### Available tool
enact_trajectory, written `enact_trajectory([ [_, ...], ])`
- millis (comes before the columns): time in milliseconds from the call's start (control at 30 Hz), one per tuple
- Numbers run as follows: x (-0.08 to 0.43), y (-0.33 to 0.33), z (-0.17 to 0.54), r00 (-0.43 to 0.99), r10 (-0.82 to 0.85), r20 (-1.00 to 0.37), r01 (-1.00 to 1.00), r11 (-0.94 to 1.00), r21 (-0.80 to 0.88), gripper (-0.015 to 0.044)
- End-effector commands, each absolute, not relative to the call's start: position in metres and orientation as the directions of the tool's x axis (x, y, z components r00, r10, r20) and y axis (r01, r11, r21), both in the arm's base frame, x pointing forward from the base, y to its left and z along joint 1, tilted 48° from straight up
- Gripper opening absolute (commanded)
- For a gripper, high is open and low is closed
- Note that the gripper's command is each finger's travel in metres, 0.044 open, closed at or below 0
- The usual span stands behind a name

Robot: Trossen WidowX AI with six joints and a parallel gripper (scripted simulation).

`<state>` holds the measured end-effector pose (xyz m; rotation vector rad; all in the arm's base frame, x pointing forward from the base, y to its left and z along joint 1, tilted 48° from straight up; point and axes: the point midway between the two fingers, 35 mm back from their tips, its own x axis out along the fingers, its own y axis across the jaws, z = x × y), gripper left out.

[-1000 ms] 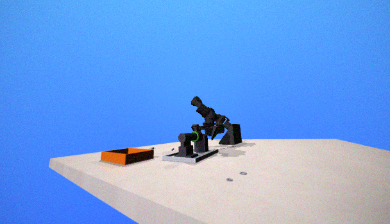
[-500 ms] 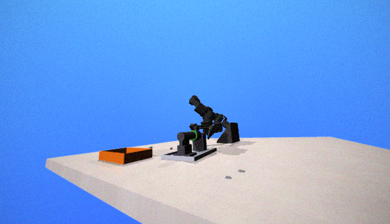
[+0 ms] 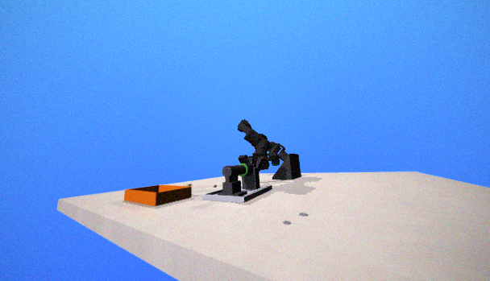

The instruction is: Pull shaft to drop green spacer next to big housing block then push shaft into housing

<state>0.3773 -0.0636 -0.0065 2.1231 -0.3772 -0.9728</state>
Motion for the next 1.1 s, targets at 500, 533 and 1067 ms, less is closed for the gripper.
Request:
enact_trajectory([
  [500, 0.365, -0.064, -0.006, 0.666, -0.533, -0.521, 0.045, -0.669, 0.742, 0.0],
  [533, 0.364, -0.064, -0.006, 0.666, -0.533, -0.521, 0.045, -0.669, 0.742, 0.0],
  [1067, 0.361, -0.064, -0.005, 0.666, -0.533, -0.521, 0.045, -0.669, 0.742, 0.0],
])
